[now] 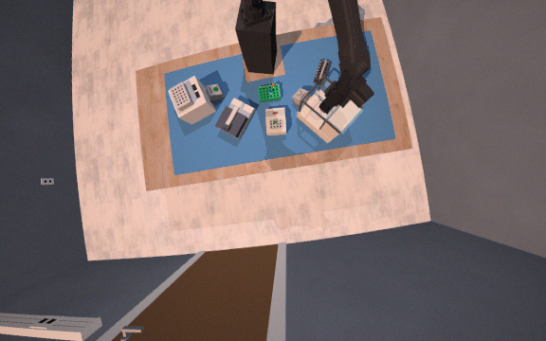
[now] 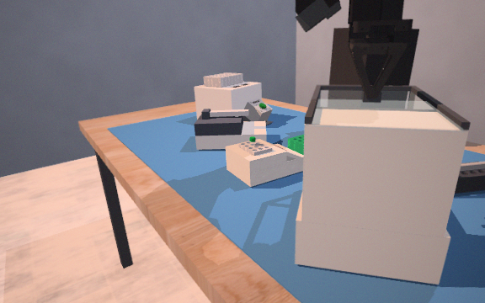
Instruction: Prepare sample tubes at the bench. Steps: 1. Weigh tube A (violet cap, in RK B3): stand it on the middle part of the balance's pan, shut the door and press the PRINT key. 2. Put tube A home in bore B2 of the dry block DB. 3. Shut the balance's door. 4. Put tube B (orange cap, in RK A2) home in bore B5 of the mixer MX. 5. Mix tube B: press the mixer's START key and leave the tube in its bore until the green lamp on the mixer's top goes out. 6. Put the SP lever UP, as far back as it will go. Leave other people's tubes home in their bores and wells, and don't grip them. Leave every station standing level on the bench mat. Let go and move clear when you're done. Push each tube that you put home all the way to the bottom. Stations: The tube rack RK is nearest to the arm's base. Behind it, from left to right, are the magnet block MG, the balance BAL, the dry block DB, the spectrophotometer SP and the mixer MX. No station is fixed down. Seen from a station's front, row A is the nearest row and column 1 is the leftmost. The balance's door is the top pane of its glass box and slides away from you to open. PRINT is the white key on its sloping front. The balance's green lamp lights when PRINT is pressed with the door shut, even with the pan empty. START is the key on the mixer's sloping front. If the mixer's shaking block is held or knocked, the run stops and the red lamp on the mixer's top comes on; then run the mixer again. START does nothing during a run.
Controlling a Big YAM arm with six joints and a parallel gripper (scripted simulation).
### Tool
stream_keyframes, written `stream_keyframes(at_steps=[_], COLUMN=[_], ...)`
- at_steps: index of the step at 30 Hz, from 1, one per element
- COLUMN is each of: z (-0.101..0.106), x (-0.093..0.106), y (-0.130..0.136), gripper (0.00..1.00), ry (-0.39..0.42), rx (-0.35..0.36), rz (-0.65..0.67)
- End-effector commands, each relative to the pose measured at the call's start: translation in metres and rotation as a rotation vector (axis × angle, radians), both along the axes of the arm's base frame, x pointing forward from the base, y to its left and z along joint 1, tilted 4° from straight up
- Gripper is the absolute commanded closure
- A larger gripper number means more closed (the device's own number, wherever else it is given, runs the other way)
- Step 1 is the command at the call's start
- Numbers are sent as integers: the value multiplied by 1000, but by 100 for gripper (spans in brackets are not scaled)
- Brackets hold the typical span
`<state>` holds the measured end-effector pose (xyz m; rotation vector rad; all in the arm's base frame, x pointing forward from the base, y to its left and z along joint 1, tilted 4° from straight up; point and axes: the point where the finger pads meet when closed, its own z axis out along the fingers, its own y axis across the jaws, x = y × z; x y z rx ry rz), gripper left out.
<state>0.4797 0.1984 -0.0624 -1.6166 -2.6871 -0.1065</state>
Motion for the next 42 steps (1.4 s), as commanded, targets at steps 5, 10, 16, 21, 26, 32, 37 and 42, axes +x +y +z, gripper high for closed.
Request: stream_keyframes(at_steps=[5, 10, 16, 21, 26, 32, 37, 42], z=[6, 6, 6, 7, 7, 7, 7, 7], x=[22, 25, 30, 34, 35, 35, 35, 35], y=[17, 19, 22, 24, 25, 25, 25, 25], gripper=[94, 94, 94, 94, 94, 94, 94, 94], ry=[-17, -17, -17, -18, -23, -23, -23, -23], rx=[5, 5, 5, 6, 8, 8, 8, 8], rz=[0, 0, 0, 0, 0, 0, 0, 0])
